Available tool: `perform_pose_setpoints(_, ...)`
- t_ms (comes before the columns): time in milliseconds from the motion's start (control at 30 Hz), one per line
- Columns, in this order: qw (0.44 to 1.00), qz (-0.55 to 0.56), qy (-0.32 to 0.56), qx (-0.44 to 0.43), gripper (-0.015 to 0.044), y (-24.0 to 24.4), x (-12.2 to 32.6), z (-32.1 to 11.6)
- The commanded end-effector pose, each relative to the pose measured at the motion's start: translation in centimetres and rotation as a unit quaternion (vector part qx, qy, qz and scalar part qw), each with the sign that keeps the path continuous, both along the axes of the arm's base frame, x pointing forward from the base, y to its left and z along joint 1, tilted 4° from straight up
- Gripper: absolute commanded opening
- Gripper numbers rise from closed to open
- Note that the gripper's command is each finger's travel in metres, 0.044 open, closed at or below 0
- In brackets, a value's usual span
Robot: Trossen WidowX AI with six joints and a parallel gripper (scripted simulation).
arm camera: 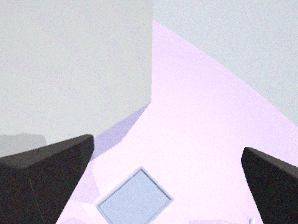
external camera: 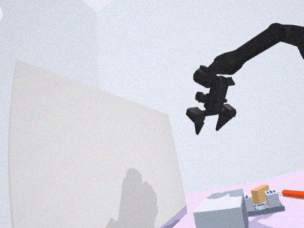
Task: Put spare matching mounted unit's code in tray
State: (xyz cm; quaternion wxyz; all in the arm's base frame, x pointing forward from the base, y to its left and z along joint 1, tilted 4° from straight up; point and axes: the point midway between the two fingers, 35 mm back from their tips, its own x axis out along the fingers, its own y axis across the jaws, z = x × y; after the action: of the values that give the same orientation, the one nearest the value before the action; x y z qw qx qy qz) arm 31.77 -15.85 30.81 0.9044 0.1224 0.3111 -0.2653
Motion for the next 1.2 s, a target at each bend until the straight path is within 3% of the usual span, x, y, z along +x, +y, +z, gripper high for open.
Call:
perform_pose_setpoints(0, 0.983, 0.133, 0.121, 0.037, 0.0440, 6.5, 3.2, -2.6)
perform_pose_setpoints(333, 0.866, 0.349, 0.350, 0.073, 0.0440, 19.5, 3.5, -7.2)
perform_pose_setpoints(1000, 0.859, 0.356, 0.359, 0.074, 0.0440, 20.0, 3.3, -7.3)
perform_pose_setpoints(1167, 0.799, 0.475, 0.369, 0.007, 0.0440, 25.2, -0.2, -8.0)
